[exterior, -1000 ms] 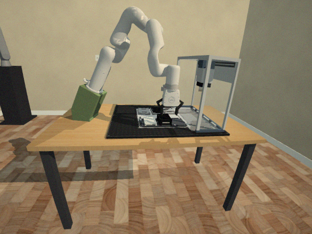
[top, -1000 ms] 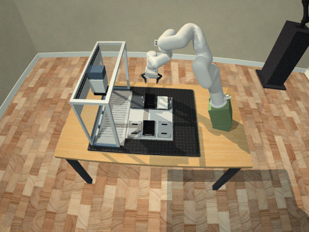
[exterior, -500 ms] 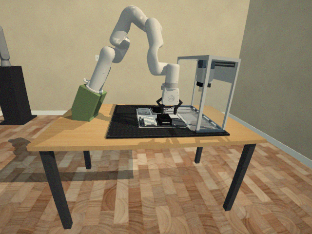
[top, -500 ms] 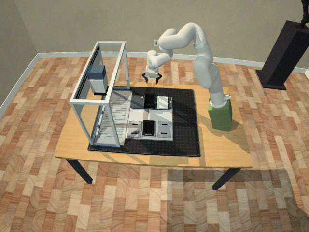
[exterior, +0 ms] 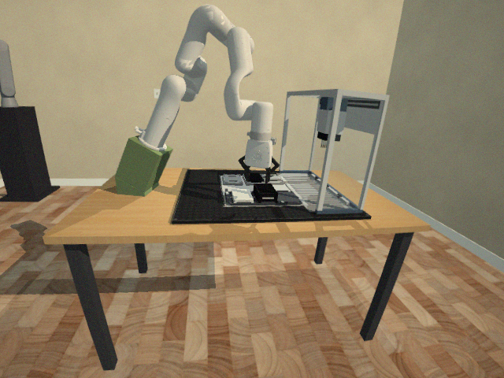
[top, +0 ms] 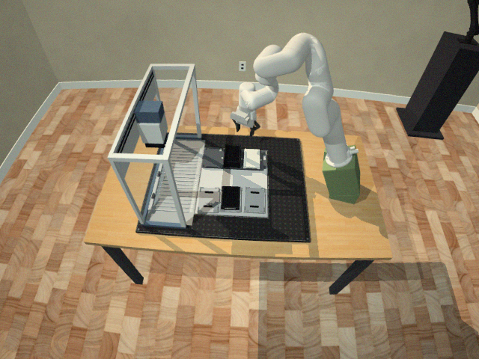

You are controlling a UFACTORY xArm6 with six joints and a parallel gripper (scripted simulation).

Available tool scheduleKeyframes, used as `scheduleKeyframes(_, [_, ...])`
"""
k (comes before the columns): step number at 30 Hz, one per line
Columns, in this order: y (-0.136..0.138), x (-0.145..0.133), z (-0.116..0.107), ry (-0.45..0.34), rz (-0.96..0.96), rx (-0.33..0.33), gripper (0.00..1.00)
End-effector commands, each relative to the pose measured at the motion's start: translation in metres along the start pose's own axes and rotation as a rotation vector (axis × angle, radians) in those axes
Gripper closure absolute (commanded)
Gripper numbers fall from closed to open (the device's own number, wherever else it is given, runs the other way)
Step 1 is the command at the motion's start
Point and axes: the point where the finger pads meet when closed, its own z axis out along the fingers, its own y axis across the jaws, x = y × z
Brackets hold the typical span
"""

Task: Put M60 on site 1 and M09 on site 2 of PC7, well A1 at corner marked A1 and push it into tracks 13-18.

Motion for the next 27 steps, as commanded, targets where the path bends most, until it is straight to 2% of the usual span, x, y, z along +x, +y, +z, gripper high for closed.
scheduleKeyframes(1, [-0.018,0.003,-0.001,-0.008,0.128,-0.004,0.18])
scheduleKeyframes(27, [-0.132,0.019,-0.001,-0.007,0.895,-0.007,0.18])
